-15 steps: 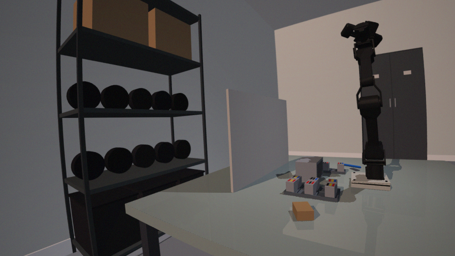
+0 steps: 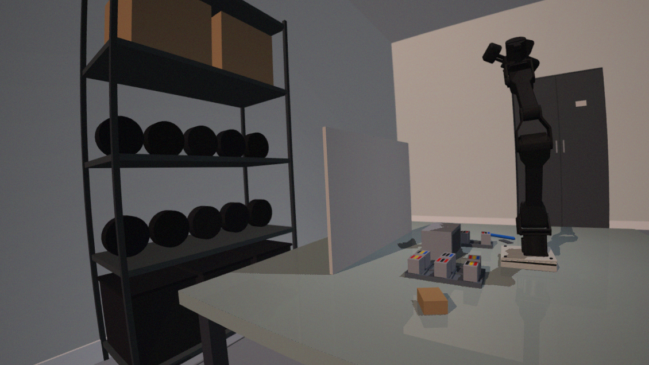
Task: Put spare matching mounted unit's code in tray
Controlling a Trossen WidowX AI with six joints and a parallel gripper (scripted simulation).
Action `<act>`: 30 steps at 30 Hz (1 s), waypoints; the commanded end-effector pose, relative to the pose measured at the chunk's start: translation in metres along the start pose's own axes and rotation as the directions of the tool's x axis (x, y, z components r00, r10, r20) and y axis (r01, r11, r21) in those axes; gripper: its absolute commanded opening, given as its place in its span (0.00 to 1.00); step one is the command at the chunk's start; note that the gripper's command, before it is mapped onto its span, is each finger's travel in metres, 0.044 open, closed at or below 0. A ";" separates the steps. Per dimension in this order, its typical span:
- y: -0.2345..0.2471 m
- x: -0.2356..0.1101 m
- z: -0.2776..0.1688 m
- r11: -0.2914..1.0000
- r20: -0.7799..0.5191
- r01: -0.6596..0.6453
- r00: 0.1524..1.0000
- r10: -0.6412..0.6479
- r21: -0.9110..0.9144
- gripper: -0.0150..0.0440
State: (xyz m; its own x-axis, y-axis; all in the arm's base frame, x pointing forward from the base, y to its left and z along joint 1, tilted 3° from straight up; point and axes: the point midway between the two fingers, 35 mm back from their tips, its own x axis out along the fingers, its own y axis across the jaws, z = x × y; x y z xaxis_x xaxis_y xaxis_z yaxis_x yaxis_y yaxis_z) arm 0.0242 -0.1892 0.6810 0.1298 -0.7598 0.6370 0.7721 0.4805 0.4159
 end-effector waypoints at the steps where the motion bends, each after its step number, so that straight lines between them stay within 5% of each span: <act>1: -0.015 0.022 -0.066 0.999 -0.205 0.030 0.978 -0.026 0.019 1.00; 14: 0.023 0.012 -0.220 0.995 -0.648 -0.043 0.756 0.093 0.093 1.00; 22: 0.070 -0.052 -0.333 0.979 -0.906 -0.190 0.396 0.150 0.079 1.00; 30: 0.117 -0.155 -0.410 0.907 -0.992 -0.403 -0.049 0.113 0.123 1.00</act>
State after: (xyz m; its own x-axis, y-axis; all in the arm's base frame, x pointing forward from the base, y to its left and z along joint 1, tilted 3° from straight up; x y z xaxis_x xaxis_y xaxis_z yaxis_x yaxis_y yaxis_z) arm 0.3263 -0.2278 0.4000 0.7338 -0.4584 -0.5014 0.6329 0.7294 0.2595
